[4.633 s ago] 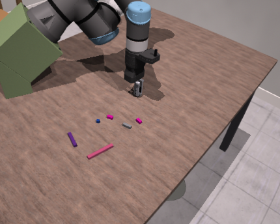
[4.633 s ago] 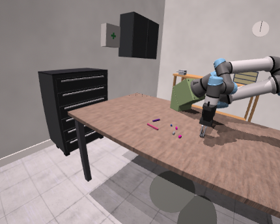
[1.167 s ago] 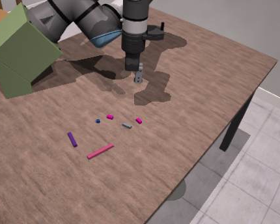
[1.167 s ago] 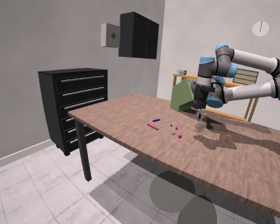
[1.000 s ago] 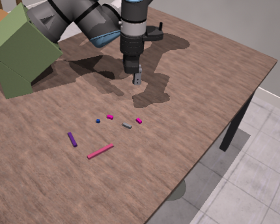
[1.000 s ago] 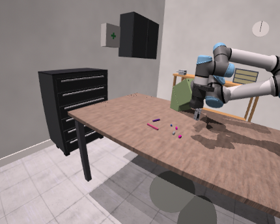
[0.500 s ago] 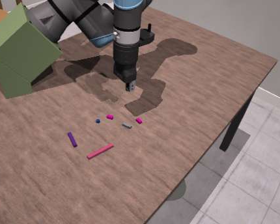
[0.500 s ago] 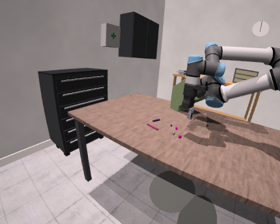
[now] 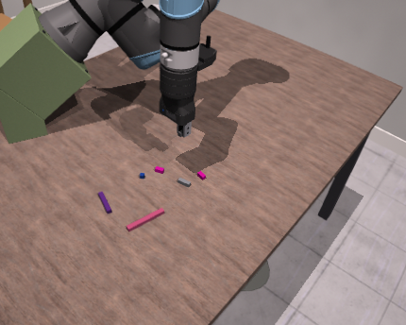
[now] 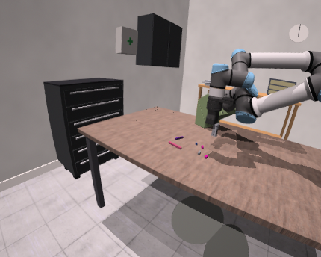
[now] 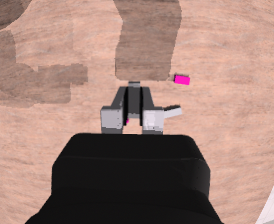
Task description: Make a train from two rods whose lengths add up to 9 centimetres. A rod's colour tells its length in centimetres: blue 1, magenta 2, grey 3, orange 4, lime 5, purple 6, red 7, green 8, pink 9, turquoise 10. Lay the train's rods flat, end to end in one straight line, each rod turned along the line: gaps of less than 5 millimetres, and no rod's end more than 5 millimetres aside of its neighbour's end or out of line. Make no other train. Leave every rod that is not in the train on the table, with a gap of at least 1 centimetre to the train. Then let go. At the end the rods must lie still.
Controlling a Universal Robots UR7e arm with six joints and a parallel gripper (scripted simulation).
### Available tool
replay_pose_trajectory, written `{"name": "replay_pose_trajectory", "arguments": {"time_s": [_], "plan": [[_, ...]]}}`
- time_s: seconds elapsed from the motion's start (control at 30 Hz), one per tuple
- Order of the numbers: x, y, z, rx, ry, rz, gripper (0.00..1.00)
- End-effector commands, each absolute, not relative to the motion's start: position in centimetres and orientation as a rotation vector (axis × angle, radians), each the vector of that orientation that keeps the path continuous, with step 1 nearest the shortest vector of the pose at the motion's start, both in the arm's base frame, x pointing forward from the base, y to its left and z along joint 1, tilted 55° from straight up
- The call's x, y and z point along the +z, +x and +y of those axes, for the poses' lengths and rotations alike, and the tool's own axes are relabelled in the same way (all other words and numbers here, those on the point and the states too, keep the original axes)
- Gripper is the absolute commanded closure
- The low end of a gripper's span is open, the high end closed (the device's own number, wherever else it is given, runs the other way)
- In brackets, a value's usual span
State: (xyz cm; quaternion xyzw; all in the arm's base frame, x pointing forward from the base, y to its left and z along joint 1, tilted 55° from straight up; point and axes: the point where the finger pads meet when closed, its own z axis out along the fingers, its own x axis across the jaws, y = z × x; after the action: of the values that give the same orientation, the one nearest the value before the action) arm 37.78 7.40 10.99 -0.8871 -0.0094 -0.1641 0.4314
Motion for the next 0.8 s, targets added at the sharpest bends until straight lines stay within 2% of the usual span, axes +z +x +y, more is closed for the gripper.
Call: {"name": "replay_pose_trajectory", "arguments": {"time_s": [0.0, 0.77], "plan": [[10.98, 37.8, 7.35, -0.412, -2.213, -0.027, 0.76], [10.32, 38.12, 8.22, -0.412, -2.212, -0.028, 0.76]]}}
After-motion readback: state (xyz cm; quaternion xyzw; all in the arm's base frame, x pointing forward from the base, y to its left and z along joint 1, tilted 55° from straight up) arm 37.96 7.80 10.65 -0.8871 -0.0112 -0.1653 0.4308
